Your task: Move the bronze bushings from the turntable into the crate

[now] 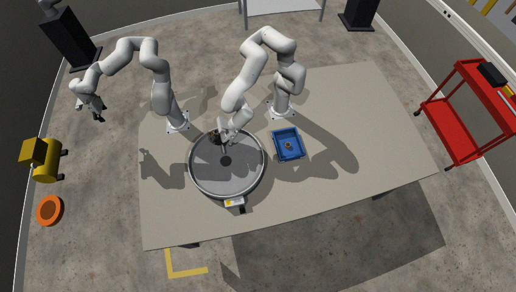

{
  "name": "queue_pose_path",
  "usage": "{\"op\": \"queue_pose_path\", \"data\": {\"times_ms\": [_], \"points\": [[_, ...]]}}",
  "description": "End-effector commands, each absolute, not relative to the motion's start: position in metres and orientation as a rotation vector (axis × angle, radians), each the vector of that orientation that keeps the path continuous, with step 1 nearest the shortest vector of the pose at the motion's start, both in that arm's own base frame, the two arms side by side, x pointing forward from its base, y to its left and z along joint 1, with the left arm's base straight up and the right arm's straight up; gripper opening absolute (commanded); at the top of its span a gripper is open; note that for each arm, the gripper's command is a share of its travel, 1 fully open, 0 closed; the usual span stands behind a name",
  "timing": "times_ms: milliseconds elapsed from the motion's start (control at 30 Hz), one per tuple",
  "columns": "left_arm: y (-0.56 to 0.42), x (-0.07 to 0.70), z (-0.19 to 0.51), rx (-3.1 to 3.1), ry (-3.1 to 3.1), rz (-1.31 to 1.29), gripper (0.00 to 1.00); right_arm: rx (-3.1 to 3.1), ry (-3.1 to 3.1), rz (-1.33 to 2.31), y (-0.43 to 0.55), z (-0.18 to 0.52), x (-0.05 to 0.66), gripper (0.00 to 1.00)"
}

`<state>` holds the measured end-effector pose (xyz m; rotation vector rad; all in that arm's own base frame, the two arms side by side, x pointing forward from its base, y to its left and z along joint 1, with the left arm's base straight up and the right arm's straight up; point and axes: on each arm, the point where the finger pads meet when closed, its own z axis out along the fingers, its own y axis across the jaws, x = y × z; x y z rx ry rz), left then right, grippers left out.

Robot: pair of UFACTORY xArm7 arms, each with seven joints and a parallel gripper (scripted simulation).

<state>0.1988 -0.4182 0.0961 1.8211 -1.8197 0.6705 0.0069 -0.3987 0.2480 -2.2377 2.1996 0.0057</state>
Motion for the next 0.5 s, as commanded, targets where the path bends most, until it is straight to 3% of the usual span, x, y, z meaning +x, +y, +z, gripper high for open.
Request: {"op": "queue_pose_path", "data": {"times_ms": [0,167,200,467], "points": [[-0.4192,0.1993,0.0971,1.819,-1.819,0.675,0.12,-2.24,2.202,0.0,-0.3999,0.25,0.0069,1.0],[-0.4192,0.1993,0.0971,1.819,-1.819,0.675,0.12,-2.24,2.202,0.0,-0.3999,0.25,0.0069,1.0],[-0.4192,0.1993,0.0971,1.819,-1.819,0.675,0.0,-2.24,2.202,0.0,-0.3999,0.25,0.0069,1.0],[-0.4192,0.1993,0.0971,1.819,-1.819,0.675,0.0,-2.24,2.202,0.0,-0.3999,0.25,0.0069,1.0]]}}
